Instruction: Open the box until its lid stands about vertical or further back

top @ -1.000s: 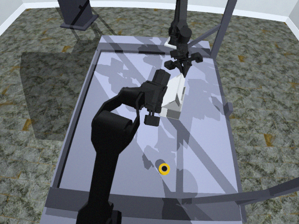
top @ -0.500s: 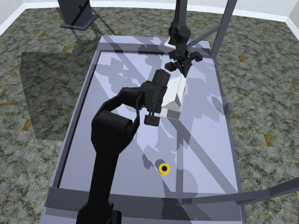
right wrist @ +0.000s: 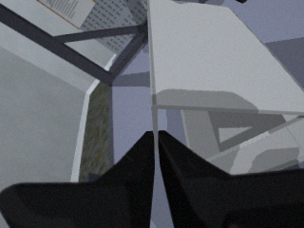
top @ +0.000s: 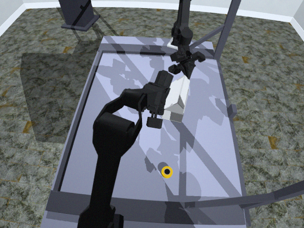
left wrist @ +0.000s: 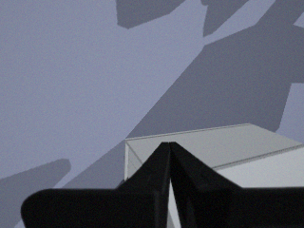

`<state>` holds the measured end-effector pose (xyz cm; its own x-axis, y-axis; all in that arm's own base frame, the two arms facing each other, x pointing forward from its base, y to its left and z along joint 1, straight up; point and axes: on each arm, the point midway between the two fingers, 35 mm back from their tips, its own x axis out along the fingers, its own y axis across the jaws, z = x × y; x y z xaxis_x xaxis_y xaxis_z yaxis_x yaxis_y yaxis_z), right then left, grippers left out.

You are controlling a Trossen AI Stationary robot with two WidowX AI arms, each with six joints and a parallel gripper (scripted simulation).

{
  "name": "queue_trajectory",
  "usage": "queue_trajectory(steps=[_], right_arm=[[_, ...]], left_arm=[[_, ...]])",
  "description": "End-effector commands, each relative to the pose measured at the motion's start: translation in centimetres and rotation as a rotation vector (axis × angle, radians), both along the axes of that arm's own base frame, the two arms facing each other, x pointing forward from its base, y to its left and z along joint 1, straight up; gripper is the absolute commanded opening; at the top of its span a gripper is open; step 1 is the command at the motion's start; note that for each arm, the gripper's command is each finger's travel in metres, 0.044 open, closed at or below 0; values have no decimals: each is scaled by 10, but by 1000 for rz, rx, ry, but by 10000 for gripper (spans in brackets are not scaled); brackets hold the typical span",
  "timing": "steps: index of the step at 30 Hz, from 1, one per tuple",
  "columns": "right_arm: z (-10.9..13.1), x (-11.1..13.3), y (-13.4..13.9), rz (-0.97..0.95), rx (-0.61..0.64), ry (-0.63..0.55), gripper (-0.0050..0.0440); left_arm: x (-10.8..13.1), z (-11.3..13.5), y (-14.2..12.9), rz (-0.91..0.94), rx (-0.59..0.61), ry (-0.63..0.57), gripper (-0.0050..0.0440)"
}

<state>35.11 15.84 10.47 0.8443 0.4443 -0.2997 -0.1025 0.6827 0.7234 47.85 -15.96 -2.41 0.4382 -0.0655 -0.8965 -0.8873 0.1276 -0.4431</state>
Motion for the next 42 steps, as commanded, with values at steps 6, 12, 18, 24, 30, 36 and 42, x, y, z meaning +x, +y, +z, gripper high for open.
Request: queue_trajectory(steps=[6,12,18,24,30,36,42], right_arm=[[2,2,0,-6,32,-1,10],[2,2,0,-15,80,8,10],[4,4,0,-22,113,10,10],[3,4,0,-27,161,22,10],[4,4,1,-33,209,31,10],[4,5,1,-38,242,36,10],[4,4,1,-42,289,47,10]], left_arm=[[2,5,-1,-3,-6,-9,-50],[2,5,-1,-3,-6,-9,-50],[2,5,-1,-3,-6,-9,-50],[2,5,-1,-3,-6,-9,-50],[2,5,-1,-3,-6,-9,-50],[2,5,-1,-3,-6,-9,-50],[2,5,-1,-3,-6,-9,-50]])
